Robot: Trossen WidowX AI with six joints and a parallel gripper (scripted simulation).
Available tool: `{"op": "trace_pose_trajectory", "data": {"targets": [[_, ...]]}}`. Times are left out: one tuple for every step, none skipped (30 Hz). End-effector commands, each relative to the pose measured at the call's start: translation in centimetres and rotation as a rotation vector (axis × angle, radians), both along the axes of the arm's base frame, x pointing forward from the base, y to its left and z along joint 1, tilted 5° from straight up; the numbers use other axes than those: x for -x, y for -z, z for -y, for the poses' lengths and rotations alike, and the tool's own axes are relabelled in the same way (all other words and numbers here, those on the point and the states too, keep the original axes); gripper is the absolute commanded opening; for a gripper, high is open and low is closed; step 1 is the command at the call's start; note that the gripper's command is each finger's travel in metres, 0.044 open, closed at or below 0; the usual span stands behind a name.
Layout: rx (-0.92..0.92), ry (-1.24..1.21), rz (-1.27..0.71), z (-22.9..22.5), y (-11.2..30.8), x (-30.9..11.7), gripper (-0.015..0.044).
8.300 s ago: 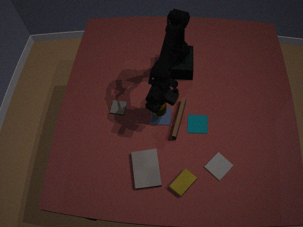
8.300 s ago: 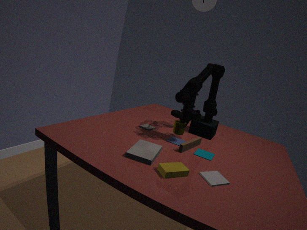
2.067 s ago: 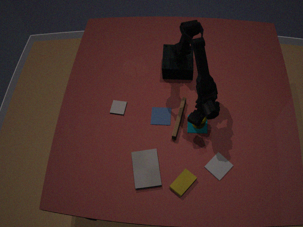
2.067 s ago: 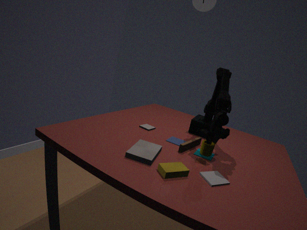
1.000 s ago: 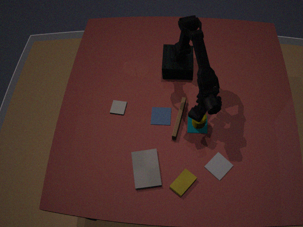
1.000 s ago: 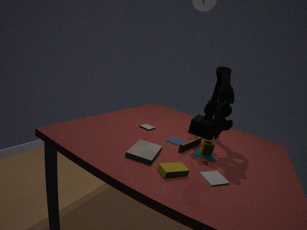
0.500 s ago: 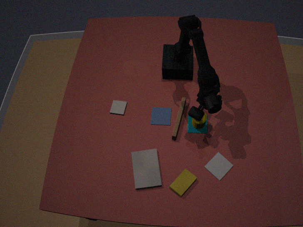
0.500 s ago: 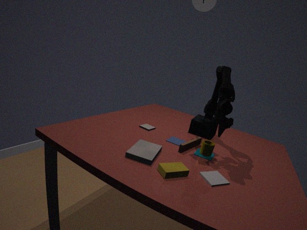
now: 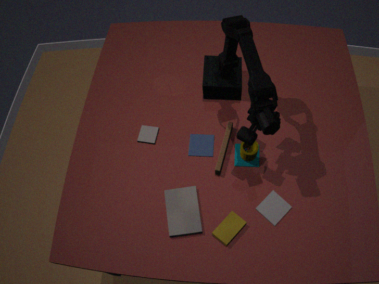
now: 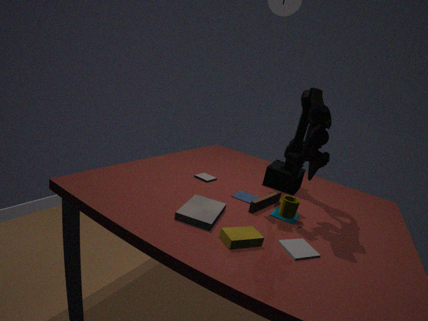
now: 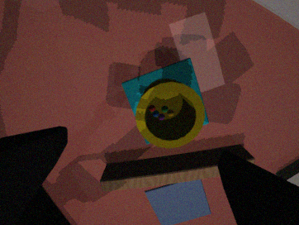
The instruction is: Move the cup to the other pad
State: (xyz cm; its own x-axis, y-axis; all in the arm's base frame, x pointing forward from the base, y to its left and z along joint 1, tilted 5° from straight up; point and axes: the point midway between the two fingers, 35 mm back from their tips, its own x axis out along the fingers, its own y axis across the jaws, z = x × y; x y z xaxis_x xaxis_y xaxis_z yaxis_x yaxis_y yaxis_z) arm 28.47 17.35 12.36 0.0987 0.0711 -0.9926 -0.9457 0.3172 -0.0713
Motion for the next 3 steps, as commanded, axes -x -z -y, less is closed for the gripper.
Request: {"op": "trace_pose_trajectory", "data": {"targets": [[0.0, 0.0, 0.0, 0.01, 0.05, 0.01, 0.044], [0.0, 0.0, 0.0, 0.01, 0.05, 0.01, 0.044], [0.0, 0.0, 0.0, 0.01, 0.05, 0.01, 0.044]]}}
